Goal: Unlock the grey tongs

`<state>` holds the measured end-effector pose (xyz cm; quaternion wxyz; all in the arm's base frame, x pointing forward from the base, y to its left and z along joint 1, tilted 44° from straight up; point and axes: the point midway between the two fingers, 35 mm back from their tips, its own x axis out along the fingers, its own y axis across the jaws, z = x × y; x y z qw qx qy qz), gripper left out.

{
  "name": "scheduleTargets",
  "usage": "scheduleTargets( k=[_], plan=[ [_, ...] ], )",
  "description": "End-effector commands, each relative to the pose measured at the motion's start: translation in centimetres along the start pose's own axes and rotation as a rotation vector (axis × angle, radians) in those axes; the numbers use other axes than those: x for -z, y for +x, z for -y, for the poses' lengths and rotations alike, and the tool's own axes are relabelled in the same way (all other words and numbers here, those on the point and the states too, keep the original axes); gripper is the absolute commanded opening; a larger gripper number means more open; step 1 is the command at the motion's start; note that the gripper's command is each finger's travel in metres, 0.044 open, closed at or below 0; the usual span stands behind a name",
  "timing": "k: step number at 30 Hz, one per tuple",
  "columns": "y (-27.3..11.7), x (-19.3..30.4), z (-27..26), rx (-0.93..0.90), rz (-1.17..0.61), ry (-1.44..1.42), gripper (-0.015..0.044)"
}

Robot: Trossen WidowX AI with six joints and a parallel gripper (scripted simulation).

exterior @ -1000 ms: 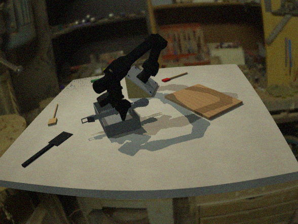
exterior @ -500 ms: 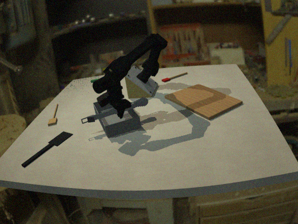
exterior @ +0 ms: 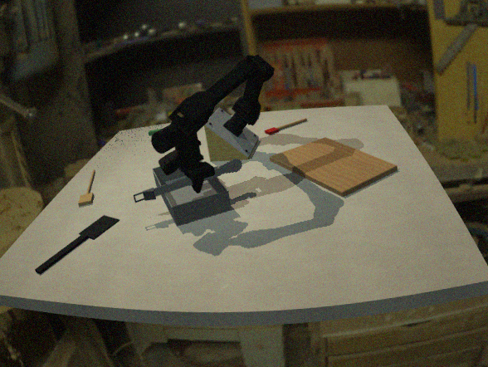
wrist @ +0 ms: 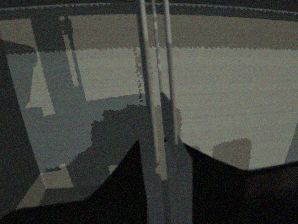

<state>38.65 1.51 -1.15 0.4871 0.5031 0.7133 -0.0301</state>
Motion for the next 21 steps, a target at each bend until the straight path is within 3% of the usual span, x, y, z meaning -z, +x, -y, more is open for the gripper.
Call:
scheduleTargets(
  k=[1, 10, 21],
  plan=[
    [-1.9, -0.6, -0.2, -0.002, 0.012, -0.003, -0.0150],
    [-12.4, -0.2, 0.1, 0.000, 0.006, 0.004, -0.0150],
    [-12.5, 0.1, -0.1, -0.003, 0.003, -0.002, -0.0150]
  ],
)
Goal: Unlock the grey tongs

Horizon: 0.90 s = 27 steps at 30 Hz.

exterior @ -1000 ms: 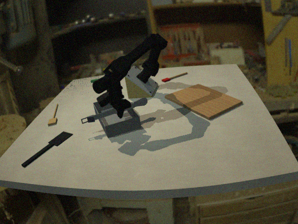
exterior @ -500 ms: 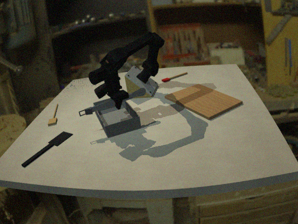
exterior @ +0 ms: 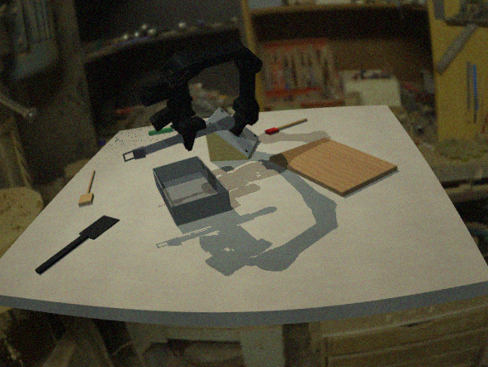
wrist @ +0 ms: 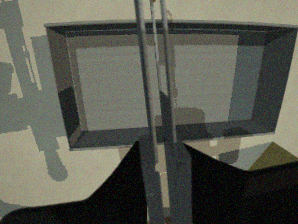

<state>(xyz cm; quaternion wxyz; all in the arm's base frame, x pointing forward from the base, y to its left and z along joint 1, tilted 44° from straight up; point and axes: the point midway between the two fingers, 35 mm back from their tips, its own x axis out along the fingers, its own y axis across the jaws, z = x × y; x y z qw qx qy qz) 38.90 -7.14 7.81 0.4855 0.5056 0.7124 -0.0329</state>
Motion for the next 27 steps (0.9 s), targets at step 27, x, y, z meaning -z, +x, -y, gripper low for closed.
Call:
scheduleTargets(
  k=[27],
  plan=[
    [-0.3, 15.3, -6.7, -0.003, 0.005, -0.617, -0.0150]
  ],
)
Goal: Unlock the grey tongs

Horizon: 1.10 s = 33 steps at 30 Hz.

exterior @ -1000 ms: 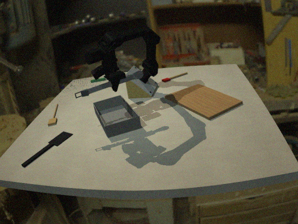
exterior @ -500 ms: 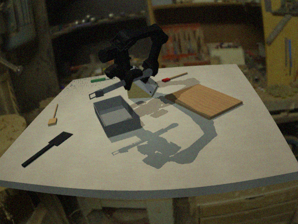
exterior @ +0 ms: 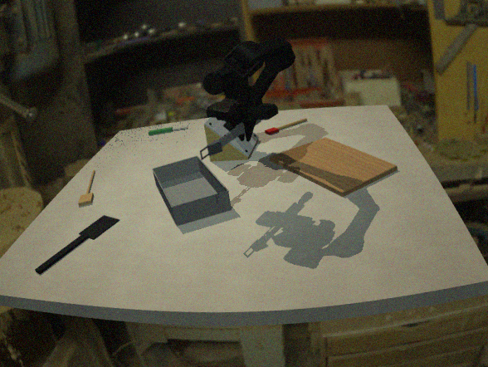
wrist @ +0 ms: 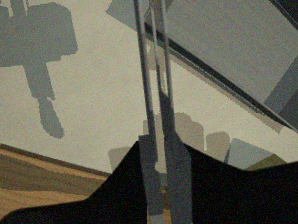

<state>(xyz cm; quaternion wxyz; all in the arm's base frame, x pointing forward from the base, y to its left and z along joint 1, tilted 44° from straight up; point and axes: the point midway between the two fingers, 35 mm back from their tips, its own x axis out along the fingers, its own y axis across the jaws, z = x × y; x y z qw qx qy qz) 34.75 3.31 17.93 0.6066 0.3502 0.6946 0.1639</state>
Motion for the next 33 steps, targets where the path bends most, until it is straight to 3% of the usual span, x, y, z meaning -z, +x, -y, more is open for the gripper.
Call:
scheduleTargets(
  k=[1, 14, 33],
  plan=[
    [-0.2, 1.6, -1.4, -0.007, 0.005, -0.078, -0.0150],
    [-0.1, 4.9, -4.2, -0.013, 0.006, -0.250, -0.0150],
    [-0.2, 15.1, -9.7, -0.046, 0.023, -0.779, -0.0150]
  ],
)
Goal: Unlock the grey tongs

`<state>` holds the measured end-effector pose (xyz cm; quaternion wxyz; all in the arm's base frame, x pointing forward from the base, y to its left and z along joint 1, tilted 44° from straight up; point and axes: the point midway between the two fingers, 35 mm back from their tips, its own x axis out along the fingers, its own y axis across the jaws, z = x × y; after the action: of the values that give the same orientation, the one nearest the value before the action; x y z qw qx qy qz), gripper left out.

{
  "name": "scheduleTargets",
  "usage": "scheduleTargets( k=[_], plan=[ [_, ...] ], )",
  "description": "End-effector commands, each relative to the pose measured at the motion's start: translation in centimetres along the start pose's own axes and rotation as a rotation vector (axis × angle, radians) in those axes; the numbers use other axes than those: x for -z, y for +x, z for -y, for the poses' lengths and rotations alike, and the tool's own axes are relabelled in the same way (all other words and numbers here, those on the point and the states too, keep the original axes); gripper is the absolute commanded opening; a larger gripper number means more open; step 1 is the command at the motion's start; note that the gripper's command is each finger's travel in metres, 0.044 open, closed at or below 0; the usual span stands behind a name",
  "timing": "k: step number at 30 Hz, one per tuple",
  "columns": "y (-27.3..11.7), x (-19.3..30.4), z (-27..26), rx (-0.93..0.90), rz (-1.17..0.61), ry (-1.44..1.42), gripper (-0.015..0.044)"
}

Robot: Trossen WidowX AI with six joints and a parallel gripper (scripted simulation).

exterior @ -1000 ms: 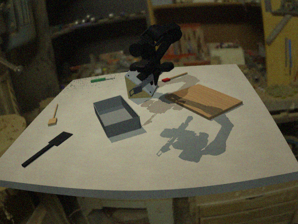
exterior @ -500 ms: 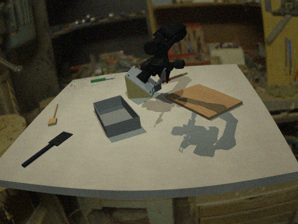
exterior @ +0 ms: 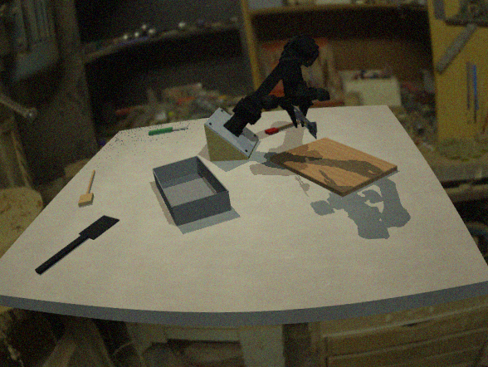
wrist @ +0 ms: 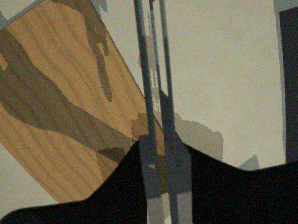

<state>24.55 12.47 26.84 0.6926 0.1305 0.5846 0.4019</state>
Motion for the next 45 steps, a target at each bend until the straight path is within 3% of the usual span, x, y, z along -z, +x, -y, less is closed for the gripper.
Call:
scheduleTargets(
  k=[1, 11, 21, 45],
  plan=[
    [-0.2, 1.3, -1.9, -0.013, 0.012, -0.099, -0.0150],
    [-0.4, 4.5, -6.0, -0.041, 0.027, -0.350, -0.0150],
    [-0.3, 4.7, -6.1, -0.029, 0.052, -0.365, -0.0150],
    [0.1, 4.9, -4.7, 0.080, 0.451, -0.346, -0.0150]
  ],
)
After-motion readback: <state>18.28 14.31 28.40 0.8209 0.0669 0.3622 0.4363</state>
